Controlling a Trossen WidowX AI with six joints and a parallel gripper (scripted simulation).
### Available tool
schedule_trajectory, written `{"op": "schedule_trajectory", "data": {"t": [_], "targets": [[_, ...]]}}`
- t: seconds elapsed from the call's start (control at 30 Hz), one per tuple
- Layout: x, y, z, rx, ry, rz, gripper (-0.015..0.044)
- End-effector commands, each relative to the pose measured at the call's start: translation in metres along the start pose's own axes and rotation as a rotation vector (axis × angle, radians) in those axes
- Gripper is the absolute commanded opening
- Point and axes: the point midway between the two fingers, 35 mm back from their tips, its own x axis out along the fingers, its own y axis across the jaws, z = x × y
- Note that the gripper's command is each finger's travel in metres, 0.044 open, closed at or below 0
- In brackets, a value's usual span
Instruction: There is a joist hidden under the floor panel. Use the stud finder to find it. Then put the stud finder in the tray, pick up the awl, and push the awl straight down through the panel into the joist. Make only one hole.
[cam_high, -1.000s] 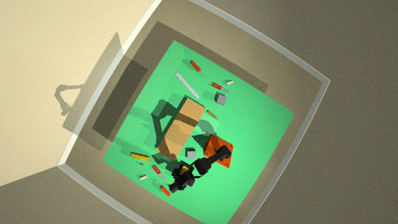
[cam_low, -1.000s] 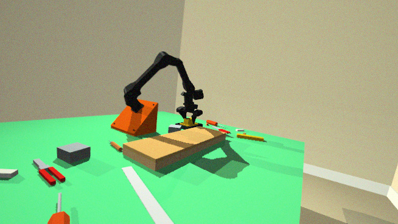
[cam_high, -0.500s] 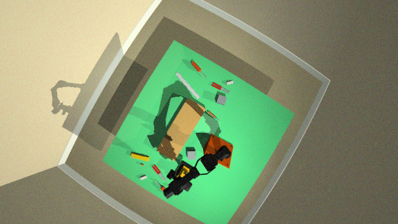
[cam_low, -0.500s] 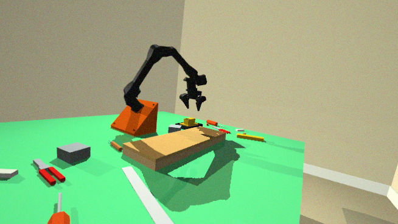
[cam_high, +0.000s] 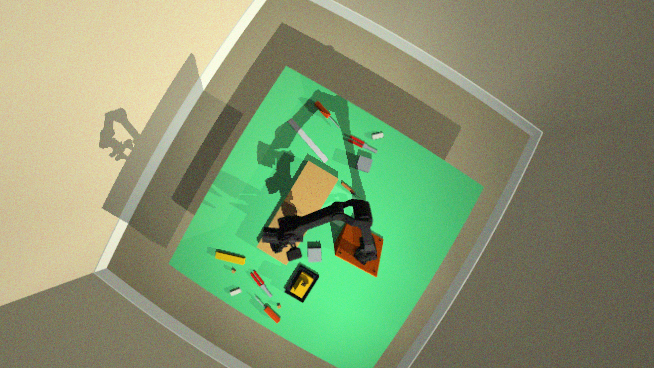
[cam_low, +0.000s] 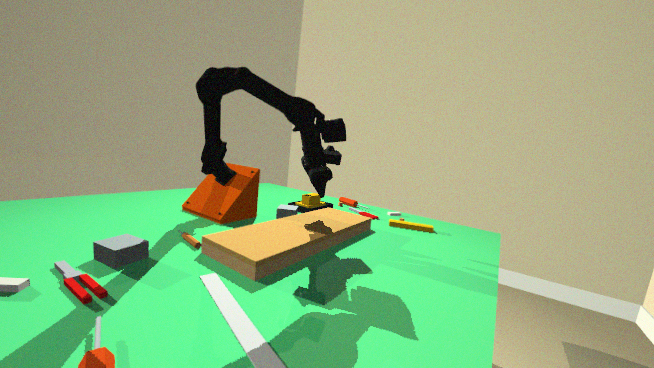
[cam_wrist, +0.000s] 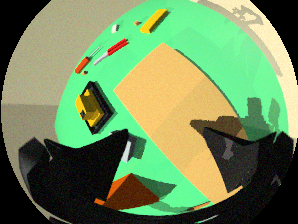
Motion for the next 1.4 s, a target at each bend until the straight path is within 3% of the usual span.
{"op": "schedule_trajectory", "data": {"t": [0.0,0.37,0.63,1.37], "targets": [[-0.009,-0.047,-0.038,0.155,0.009,-0.022,0.044],[-0.036,-0.149,-0.192,0.628,0.092,-0.164,0.044],[-0.065,-0.166,-0.319,0.955,0.235,-0.32,0.044],[-0.048,-0.17,-0.325,0.97,0.24,-0.322,0.044]]}}
